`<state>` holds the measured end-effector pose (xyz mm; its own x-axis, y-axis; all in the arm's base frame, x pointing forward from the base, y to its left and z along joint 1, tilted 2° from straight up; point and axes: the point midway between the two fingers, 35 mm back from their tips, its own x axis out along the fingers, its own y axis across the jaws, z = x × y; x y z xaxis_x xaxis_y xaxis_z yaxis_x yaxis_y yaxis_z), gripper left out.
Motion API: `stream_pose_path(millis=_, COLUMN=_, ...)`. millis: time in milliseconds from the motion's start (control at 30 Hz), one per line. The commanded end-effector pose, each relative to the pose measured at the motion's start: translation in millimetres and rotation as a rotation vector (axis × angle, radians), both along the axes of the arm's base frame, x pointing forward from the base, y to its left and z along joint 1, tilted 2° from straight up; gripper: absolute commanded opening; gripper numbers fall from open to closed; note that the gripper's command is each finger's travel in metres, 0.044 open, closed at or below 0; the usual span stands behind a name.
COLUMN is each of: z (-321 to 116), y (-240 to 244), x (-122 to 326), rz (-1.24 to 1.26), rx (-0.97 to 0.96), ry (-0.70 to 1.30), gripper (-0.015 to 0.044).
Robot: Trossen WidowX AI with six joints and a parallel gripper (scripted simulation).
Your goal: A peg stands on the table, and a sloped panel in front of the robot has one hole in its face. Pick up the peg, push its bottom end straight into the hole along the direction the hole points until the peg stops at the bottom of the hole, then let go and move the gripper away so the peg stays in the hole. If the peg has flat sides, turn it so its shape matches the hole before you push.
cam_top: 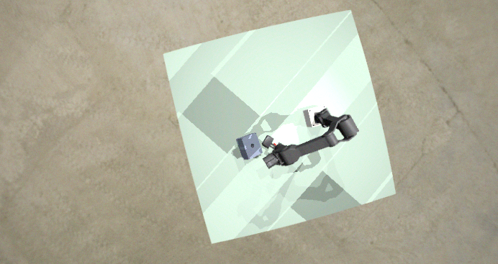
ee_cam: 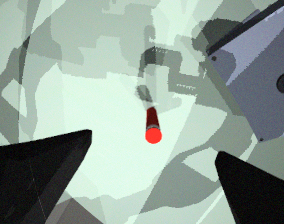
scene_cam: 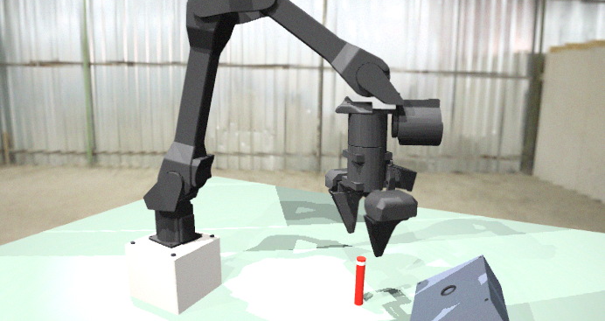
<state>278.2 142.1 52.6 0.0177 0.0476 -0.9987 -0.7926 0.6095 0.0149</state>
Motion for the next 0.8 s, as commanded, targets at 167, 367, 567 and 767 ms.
stream_pose_path(millis=167, z=-14, y=-1, x=-1, rz=0.006, rx=-0.013, ry=0.014, gripper=0.044)
stream_pose_path(millis=367, z=-24, y=0, x=0, rz=0.006, rx=-0.013, ry=0.014, gripper=0.044)
stream_pose_path(millis=567, z=-34, y=0, x=0, rz=0.006, rx=-0.013, ry=0.014, gripper=0.044)
stream_pose_path(millis=767, z=-44, y=1, x=0, rz=0.006, rx=-0.013, ry=0.014, gripper=0.044)
